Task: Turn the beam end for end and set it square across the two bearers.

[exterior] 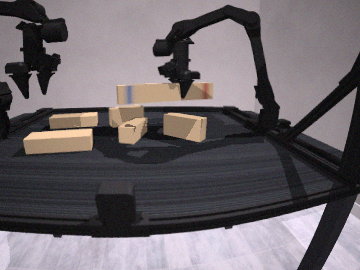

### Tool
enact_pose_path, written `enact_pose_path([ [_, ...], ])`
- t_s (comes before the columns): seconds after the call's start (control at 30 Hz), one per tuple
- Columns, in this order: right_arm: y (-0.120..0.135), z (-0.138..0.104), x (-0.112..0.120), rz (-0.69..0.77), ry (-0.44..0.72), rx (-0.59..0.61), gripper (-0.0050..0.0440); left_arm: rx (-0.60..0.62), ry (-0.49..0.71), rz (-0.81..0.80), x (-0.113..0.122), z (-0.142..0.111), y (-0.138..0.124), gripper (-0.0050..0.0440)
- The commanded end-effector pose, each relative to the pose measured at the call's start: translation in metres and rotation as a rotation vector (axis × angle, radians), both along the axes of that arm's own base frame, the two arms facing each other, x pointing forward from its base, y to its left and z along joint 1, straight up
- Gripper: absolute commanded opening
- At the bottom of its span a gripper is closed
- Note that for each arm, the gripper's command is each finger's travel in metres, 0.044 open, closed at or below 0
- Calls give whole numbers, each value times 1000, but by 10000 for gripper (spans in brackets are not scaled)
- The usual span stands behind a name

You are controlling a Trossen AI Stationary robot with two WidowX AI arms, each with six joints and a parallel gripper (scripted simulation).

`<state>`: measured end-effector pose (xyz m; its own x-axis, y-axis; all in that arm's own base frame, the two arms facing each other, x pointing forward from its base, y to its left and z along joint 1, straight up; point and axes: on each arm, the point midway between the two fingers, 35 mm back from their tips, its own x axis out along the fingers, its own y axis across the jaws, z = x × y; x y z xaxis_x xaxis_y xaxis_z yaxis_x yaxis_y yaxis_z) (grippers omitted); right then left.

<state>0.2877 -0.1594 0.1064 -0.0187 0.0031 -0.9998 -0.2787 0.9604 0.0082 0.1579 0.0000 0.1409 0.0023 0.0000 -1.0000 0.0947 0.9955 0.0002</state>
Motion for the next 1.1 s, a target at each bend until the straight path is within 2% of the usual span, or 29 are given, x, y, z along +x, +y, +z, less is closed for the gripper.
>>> enact_pose_path([
  [0.0, -3, 5, 10, -35, -19, -3, 0, 0, 2, -3, 0, 0, 0, 440],
  [1.07, -16, 7, 38, -159, -18, -5, 0, 0, 2, -3, 0, 0, 0, 440],
])
